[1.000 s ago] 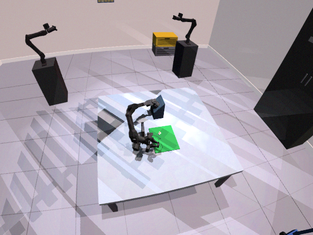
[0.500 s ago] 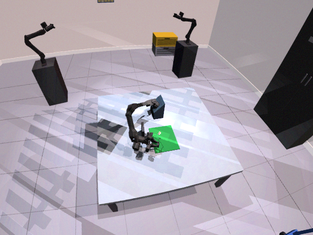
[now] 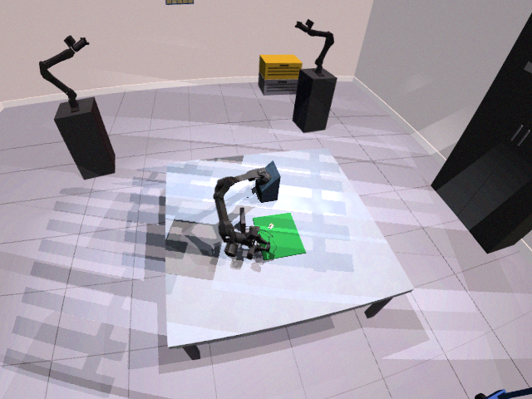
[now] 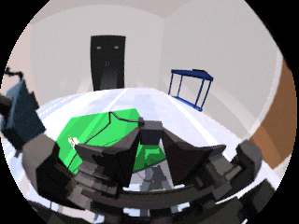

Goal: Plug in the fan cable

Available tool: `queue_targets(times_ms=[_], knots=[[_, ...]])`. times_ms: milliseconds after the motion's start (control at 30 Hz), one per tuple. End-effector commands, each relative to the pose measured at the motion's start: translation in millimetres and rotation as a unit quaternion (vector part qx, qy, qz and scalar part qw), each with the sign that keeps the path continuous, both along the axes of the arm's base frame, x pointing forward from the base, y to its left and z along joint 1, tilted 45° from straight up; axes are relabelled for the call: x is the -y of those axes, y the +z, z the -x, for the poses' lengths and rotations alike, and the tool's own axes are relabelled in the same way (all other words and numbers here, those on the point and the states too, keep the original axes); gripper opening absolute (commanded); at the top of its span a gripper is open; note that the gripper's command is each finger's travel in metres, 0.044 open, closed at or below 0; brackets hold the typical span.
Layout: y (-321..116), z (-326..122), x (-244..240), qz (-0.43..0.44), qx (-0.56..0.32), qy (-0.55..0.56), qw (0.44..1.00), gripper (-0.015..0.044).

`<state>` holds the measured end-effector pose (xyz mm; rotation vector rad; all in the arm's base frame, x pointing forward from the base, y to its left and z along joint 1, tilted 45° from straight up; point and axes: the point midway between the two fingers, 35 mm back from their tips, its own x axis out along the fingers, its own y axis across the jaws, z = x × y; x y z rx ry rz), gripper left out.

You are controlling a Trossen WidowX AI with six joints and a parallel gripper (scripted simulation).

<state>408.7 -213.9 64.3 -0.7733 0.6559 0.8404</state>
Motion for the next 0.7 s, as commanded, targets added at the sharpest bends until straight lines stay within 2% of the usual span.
queue_targets(times_ms=[0, 667], knots=[[-4, 1, 2, -0.003, -0.001, 0.001, 1.000, 0.0000], [-16, 2, 13, -0.002, -0.002, 0.001, 1.000, 0.0000]])
